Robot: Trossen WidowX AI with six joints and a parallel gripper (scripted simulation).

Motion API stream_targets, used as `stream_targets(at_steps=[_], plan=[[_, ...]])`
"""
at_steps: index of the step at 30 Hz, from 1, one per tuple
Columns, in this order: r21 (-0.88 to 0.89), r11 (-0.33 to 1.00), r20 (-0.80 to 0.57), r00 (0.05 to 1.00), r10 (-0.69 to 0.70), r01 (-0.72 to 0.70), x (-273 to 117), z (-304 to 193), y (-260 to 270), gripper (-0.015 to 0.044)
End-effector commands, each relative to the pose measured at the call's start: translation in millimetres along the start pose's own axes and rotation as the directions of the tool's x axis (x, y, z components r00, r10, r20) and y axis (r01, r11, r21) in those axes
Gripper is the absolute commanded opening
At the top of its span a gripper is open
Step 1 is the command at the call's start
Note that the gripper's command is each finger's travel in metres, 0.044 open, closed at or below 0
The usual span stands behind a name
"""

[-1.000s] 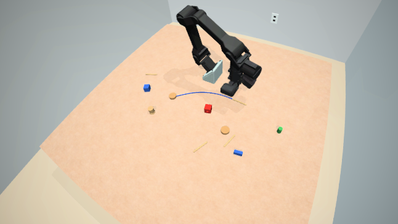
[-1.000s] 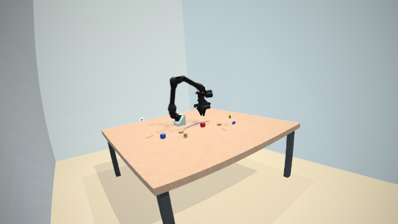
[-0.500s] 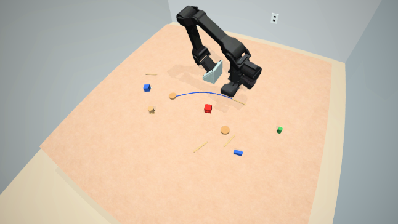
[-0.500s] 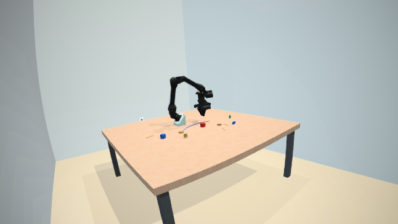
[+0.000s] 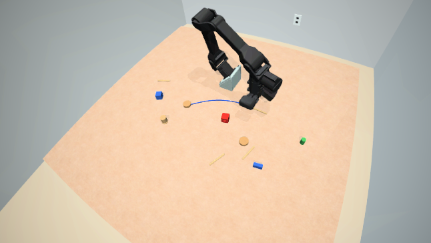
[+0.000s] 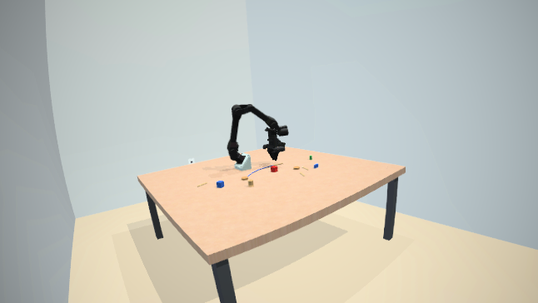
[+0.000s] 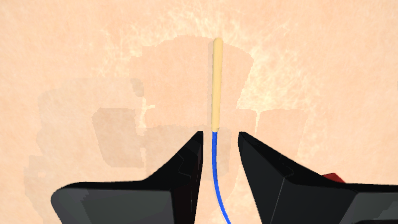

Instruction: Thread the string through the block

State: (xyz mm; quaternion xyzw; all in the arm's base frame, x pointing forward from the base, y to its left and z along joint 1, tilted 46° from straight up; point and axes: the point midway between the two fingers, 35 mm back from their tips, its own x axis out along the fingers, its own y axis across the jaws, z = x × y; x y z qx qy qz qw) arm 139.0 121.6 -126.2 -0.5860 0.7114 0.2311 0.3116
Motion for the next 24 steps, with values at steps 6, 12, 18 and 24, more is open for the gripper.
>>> stream_targets(at_steps=[6, 12, 18, 24], plan=[[-0.007, 1.000, -0.011, 1.000, -0.004, 0.004, 17.0, -2.5, 0.6, 0.0122], [-0.007, 1.000, -0.012, 1.000, -0.004, 0.004, 26.7, -3.3, 0.9, 0.0122], [-0.006, 1.000, -0.012, 1.000, -0.004, 0.004, 33.7, -4.1, 1.2, 0.0122], [-0.006, 1.000, -0.012, 1.000, -0.004, 0.004, 33.7, -4.1, 1.2, 0.0122]])
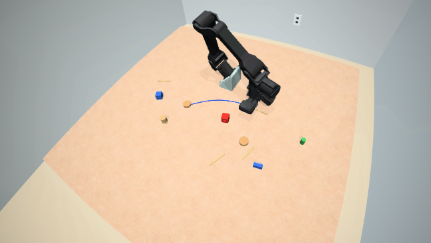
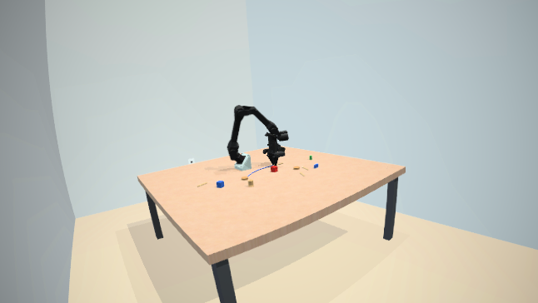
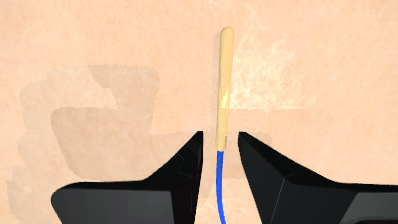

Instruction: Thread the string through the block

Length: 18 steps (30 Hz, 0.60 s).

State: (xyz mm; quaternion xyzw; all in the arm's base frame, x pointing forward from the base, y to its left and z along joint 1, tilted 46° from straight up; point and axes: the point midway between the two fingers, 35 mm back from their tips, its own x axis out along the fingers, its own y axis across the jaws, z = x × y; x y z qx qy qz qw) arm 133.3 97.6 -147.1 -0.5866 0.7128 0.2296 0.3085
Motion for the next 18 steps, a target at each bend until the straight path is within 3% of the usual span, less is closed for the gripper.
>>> stream_targets(at_steps=[1, 6, 18], plan=[[-0.005, 1.000, -0.005, 1.000, -0.005, 0.005, 1.6, -1.0, -0.2, 0.0122], [0.000, 1.000, -0.001, 1.000, 0.000, 0.000, 0.3, -0.2, 0.1, 0.0000], [0.000, 1.000, -0.001, 1.000, 0.000, 0.000, -4.0, 0.3, -0.1, 0.0000]])
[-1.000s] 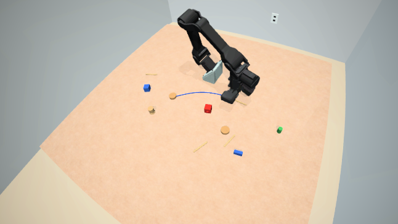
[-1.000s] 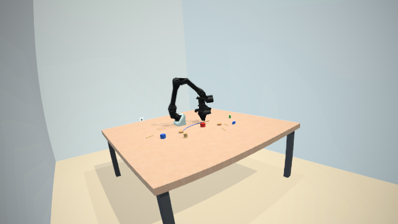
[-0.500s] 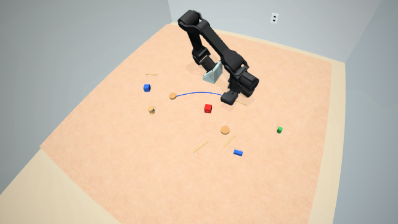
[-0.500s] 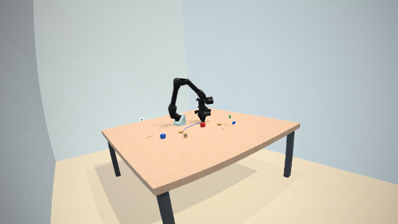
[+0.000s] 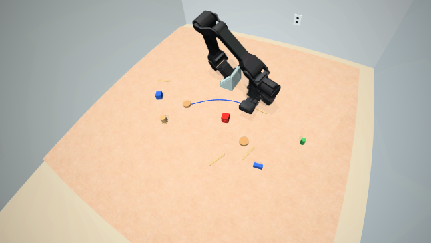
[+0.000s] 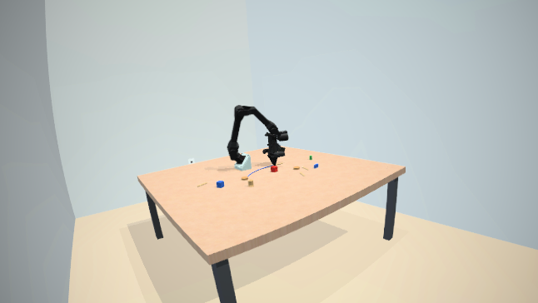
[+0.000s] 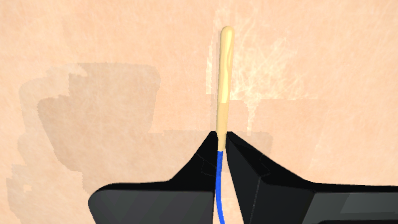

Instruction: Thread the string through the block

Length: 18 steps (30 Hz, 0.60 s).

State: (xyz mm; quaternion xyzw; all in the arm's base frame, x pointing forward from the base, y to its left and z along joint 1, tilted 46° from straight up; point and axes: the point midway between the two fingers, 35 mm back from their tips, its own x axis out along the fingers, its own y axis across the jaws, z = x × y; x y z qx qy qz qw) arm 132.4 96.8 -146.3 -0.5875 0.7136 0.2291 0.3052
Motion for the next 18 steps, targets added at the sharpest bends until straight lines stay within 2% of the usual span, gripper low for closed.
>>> stream_targets(at_steps=[1, 18], plan=[[0.003, 1.000, 0.006, 1.000, -0.001, 0.001, -5.4, 1.6, -0.8, 0.0000], [0.002, 1.000, 0.006, 1.000, 0.000, 0.000, -26.9, 2.7, -1.2, 0.0000]])
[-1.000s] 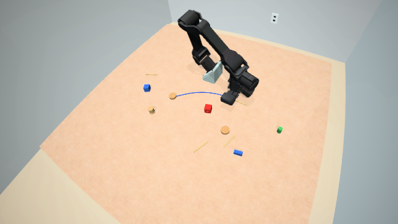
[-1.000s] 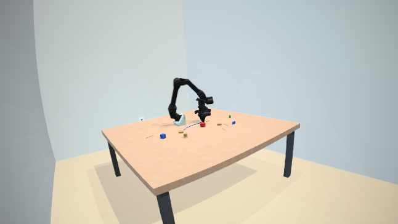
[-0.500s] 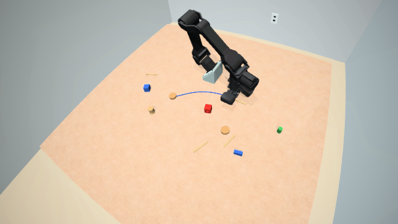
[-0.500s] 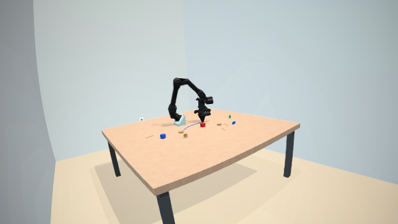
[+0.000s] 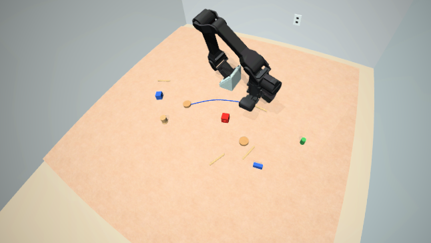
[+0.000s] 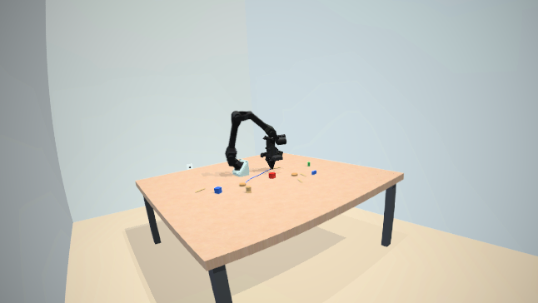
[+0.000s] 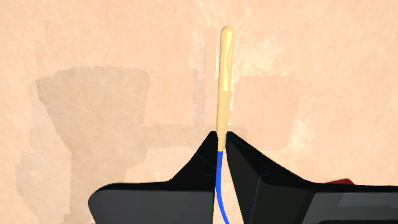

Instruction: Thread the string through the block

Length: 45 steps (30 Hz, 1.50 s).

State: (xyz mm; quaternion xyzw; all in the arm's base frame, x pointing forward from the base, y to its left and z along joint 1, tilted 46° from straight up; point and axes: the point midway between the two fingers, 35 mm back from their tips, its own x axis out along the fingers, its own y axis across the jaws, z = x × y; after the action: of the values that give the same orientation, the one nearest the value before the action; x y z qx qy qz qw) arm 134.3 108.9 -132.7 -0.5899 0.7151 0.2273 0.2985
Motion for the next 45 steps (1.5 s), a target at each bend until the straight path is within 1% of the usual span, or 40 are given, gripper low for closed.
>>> stream_targets(at_steps=[1, 25, 37, 45], plan=[[0.008, 1.000, 0.020, 1.000, 0.000, 0.000, -9.9, 3.6, -1.4, 0.0000], [0.008, 1.000, 0.020, 1.000, 0.000, 0.000, -40.9, 1.8, -0.1, 0.0000], [-0.002, 1.000, 0.004, 1.000, -0.002, 0.002, -37.0, -0.7, 0.5, 0.0000], [-0.075, 0.997, 0.001, 1.000, 0.010, -0.010, -39.1, -5.8, -7.0, 0.0000]])
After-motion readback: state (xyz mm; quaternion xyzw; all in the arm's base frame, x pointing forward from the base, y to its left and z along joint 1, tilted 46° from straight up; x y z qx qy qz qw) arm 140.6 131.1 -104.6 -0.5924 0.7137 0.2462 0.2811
